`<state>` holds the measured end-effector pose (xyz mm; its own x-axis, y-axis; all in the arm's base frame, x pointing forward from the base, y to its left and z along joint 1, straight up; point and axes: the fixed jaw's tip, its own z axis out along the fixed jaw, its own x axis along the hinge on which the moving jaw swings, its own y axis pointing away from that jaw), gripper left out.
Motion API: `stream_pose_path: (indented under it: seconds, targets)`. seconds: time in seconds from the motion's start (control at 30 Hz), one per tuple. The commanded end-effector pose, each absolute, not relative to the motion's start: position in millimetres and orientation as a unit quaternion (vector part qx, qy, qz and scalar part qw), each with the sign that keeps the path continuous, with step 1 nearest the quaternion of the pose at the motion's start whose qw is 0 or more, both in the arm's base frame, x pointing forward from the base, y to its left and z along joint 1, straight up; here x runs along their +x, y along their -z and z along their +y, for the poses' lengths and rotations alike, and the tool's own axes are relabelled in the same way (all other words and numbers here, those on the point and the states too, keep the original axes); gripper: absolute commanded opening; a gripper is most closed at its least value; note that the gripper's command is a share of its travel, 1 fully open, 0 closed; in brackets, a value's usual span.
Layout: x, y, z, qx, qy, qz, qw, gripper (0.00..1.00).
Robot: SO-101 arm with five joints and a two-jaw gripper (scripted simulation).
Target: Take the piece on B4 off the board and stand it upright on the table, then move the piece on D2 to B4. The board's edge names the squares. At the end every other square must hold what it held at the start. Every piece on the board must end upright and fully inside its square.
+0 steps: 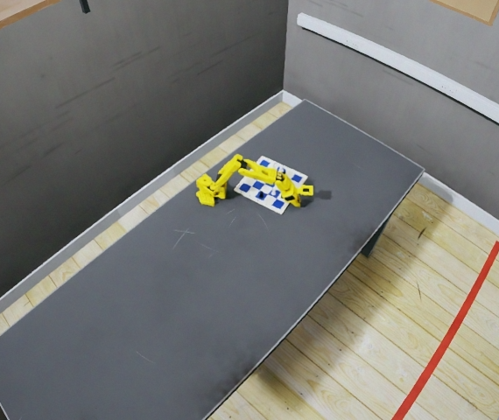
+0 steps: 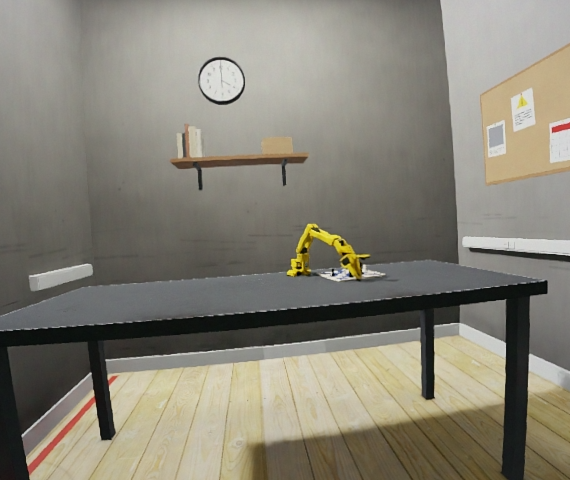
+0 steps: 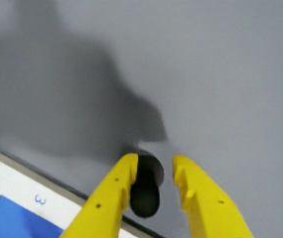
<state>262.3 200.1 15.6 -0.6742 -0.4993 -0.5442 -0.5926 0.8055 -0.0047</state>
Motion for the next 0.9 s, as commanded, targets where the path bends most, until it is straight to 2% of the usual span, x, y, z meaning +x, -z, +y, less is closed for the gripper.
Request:
stream_pose_path:
  seconds: [0.0, 0.87]
  targets:
    - [261.0, -11.7, 195.7, -0.297, -0.083, 0.914, 0.263, 0.09]
    - [259.0, -17.2, 198.4, -0.298, -0.085, 0.914, 0.262, 0.09]
